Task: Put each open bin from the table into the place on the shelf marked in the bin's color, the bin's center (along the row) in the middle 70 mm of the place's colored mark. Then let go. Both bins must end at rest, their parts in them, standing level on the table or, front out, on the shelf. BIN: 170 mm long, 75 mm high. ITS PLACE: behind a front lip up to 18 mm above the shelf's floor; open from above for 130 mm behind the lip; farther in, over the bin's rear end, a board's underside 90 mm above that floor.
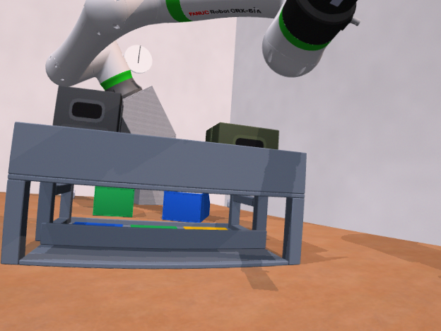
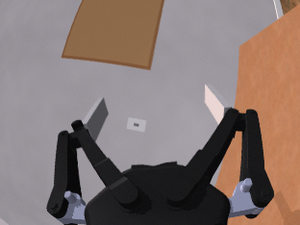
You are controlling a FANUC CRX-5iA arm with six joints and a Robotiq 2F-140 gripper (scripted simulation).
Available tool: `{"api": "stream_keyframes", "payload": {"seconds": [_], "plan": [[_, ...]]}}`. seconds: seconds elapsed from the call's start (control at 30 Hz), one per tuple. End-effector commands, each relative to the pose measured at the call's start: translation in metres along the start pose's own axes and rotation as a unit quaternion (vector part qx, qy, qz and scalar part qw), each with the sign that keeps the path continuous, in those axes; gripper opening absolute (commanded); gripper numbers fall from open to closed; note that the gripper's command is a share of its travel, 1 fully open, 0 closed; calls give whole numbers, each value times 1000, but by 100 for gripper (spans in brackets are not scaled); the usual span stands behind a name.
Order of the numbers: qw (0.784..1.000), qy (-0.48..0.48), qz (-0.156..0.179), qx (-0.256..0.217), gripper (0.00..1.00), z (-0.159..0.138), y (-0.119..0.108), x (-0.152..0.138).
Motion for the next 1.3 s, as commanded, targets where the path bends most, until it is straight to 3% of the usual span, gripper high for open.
{"api": "stream_keyframes", "payload": {"seconds": [0.0,0.73,0.9,1.03,1.1,1.2,1.27], "plan": [[1000,0,0,0,100,0,0,0],[1000,0,4,-8,100,-1,4,-5],[999,1,19,-46,100,-3,17,-28],[993,-1,42,-107,100,-6,33,-61],[993,-1,42,-107,100,-6,33,-61],[983,-6,64,-171,100,-6,42,-93],[983,-6,64,-171,100,-6,42,-93]]}}
Point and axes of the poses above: the point where the finger pads meet when closed, its own y axis out along the fingers, its own x axis across the jaws, z = x × y, the point moved 3 cm from there along -y, back along the fingers, and after that the axes turned 9 degrees about -y, right-handed, at the moved point
